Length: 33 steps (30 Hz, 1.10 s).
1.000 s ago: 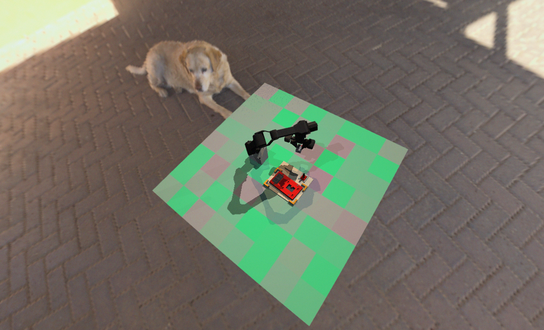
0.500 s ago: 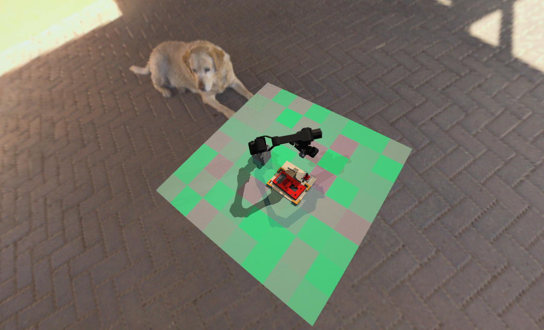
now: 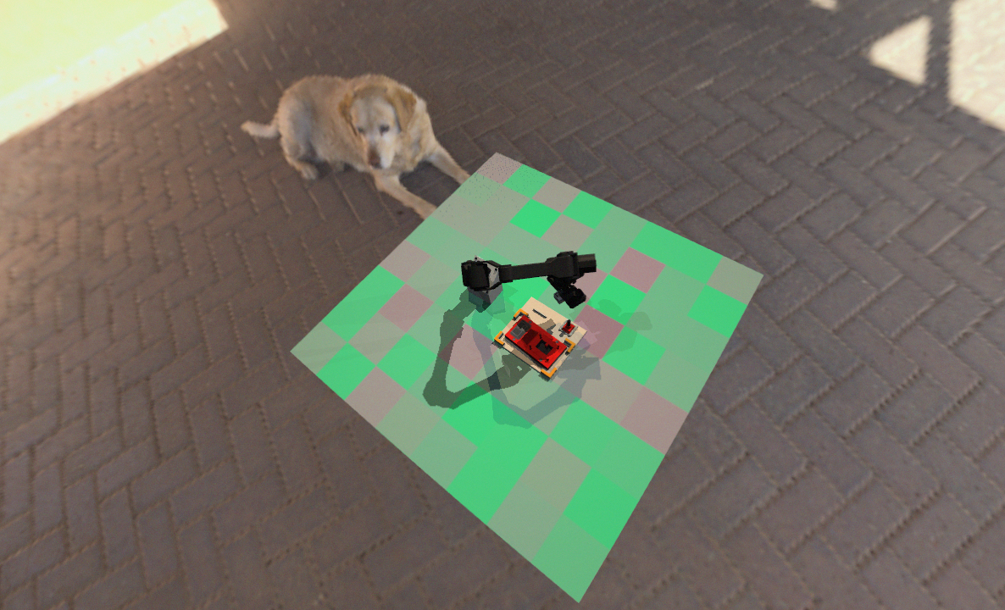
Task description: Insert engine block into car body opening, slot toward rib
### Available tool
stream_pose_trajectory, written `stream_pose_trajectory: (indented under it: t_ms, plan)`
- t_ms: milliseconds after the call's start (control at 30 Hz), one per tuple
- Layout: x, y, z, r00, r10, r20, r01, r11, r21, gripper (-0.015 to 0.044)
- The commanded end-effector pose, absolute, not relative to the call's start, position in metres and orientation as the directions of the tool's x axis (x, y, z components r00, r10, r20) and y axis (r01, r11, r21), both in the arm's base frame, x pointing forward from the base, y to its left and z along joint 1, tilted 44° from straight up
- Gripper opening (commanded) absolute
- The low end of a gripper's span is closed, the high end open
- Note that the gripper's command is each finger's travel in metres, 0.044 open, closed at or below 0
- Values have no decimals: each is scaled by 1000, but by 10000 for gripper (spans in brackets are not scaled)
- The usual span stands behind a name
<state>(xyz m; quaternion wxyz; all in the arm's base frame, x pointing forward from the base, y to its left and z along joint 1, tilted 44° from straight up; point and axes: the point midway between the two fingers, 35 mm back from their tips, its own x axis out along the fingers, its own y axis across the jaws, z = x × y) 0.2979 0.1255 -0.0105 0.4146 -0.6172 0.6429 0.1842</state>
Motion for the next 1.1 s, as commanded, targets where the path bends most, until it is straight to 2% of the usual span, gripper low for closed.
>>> stream_pose_trajectory:
  t_ms: [0, 500, 1067]
  plan:
    - [302, 116, -7, 106, -643, -759, -921, 224, -318, 0]
    - [324, 80, 11, 111, -643, -758, -755, 442, -485, 0]
    - [340, 35, 32, 115, -654, -747, -469, 627, -622, 0]
